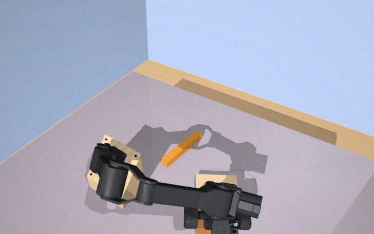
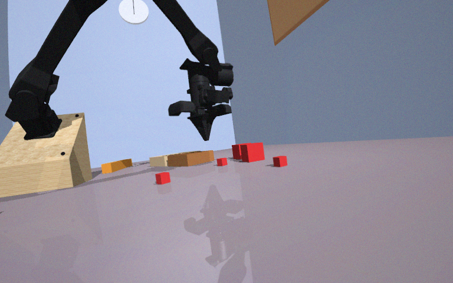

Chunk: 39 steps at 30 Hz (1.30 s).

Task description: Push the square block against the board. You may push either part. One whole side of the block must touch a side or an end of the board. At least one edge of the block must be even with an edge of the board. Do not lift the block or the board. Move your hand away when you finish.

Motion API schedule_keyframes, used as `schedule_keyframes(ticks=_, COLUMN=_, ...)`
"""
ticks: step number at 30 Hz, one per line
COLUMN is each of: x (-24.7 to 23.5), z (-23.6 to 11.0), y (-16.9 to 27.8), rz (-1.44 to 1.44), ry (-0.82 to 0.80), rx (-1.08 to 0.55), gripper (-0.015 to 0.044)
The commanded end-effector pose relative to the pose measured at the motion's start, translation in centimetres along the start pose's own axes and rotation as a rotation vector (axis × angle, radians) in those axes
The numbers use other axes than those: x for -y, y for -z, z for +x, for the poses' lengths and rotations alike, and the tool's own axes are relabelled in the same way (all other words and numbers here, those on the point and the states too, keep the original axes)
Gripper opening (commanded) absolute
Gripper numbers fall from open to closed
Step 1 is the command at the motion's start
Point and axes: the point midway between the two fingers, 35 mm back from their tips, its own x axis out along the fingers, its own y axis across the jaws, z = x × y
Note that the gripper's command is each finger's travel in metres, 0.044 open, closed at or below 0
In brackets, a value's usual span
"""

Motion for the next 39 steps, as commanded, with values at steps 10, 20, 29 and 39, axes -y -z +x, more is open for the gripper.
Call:
schedule_keyframes(ticks=10, x=0.3, z=5.6, y=0.0, rz=0.018, ry=0.005, rx=0.006, gripper=0.0000)
schedule_keyframes(ticks=20, x=0.1, z=5.6, y=1.4, rz=0.018, ry=0.004, rx=0.004, gripper=0.0000)
schedule_keyframes(ticks=29, x=0.0, z=5.6, y=2.8, rz=0.017, ry=0.003, rx=0.003, gripper=0.0000)
schedule_keyframes(ticks=39, x=-0.1, z=5.6, y=4.3, rz=0.017, ry=0.003, rx=0.002, gripper=0.0000)
